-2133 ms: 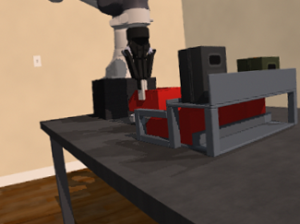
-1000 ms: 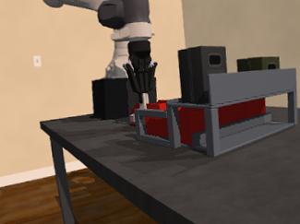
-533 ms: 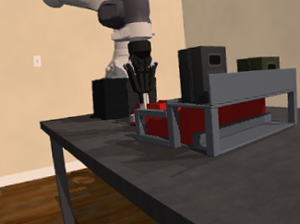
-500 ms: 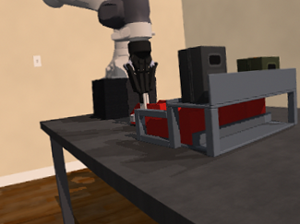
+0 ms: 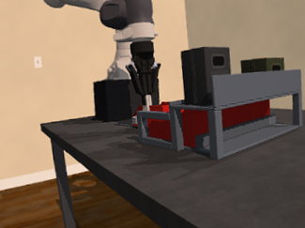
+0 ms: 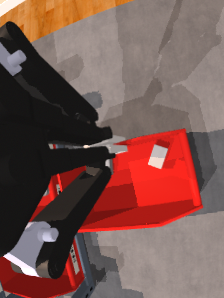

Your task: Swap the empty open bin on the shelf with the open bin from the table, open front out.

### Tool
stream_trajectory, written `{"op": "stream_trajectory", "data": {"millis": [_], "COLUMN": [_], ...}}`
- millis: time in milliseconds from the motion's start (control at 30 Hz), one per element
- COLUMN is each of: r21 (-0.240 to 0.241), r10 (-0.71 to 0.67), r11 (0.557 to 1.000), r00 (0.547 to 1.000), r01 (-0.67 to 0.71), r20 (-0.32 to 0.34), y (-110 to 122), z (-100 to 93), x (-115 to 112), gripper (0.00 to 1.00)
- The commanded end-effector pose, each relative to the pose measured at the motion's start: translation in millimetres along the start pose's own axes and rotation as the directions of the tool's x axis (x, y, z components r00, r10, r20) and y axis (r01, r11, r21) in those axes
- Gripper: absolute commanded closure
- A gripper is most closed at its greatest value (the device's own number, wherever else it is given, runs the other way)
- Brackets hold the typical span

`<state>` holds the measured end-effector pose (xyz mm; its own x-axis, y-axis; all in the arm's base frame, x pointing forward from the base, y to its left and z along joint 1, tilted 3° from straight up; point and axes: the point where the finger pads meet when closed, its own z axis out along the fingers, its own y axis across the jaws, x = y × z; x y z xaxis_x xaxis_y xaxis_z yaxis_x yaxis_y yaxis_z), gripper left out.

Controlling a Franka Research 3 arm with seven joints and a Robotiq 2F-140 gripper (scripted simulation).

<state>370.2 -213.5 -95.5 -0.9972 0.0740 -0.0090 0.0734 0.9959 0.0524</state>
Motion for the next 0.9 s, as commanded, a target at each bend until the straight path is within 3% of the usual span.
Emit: {"op": "stream_trajectory", "data": {"millis": [0, 867], "r21": [-0.001, -0.001], "r10": [0.005, 0.005], "r11": [1.0, 1.0], "r00": [1.0, 1.0], "r01": [-0.005, -0.005], "r20": [0.004, 0.004], "y": [0.4, 0.8], "z": [-0.6, 6.5], "x": [-2.2, -1.8], "gripper": [1.0, 1.0]}}
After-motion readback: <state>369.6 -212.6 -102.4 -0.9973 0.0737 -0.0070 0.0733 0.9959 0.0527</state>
